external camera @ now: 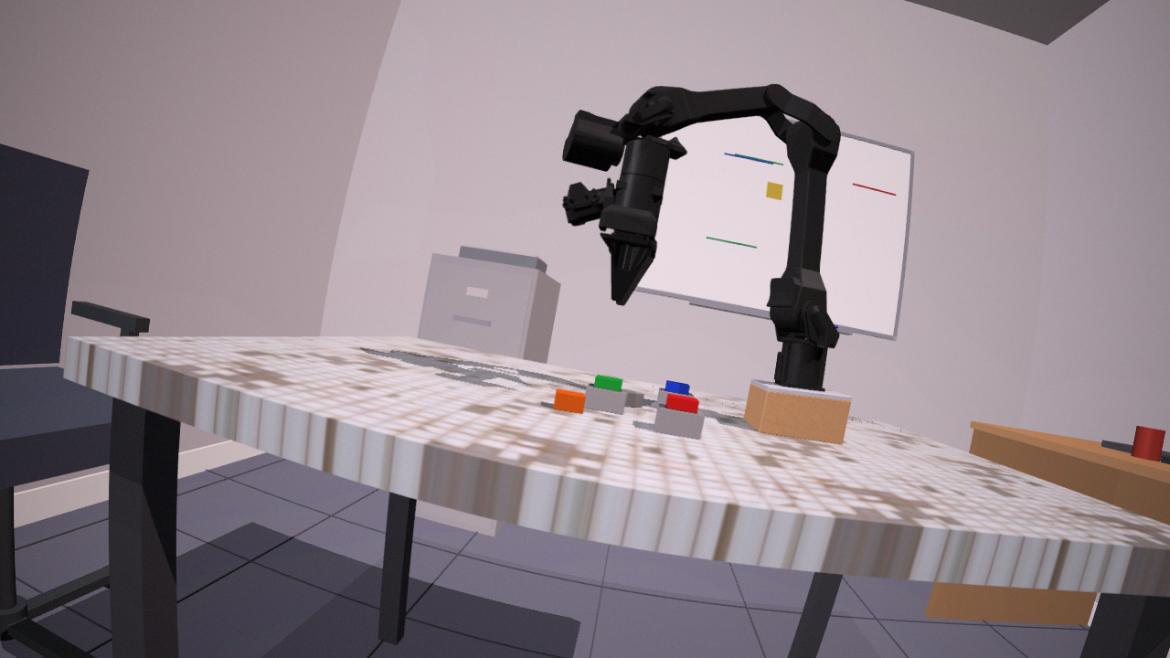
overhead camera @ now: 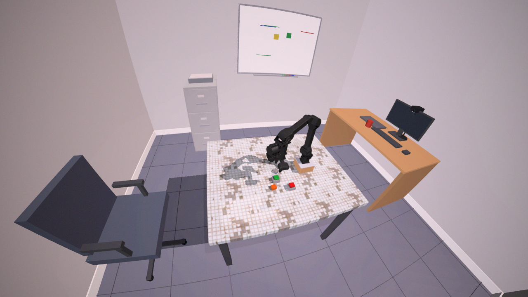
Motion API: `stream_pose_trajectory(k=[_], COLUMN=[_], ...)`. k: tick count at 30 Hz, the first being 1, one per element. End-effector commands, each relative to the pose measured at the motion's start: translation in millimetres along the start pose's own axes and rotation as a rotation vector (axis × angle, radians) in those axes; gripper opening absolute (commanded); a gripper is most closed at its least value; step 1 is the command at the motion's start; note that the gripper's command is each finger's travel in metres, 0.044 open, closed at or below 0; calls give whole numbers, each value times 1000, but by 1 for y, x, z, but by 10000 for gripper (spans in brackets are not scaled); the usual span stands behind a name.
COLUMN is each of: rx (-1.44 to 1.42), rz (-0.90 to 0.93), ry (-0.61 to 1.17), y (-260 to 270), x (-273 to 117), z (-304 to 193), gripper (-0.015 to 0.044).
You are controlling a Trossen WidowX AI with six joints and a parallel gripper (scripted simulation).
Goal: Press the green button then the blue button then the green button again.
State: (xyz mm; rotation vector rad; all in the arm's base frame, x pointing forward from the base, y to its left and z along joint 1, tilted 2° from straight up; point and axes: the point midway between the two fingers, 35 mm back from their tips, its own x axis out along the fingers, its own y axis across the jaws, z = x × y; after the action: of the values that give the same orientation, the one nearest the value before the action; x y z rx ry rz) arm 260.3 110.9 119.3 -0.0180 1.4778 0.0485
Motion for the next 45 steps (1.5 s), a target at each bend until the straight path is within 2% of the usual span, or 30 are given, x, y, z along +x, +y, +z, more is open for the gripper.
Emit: stream_pose_trajectory(k=[1, 2, 4, 8, 16, 17, 30, 45], rx=[-25, -25, -25, -25, -25, -25, -25, -25], rz=[1, 1, 1, 1, 1, 1, 1, 1], ry=[25, 25, 25, 25, 25, 25, 25, 25], y=[3, 3, 3, 3, 3, 3, 3, 3], x=[3, 3, 13, 62, 65, 65, 66, 90], z=[-5, -5, -5, -7, -7, -7, -7, -7], gripper=[400, 400, 348, 242, 32, 20, 20, 20])
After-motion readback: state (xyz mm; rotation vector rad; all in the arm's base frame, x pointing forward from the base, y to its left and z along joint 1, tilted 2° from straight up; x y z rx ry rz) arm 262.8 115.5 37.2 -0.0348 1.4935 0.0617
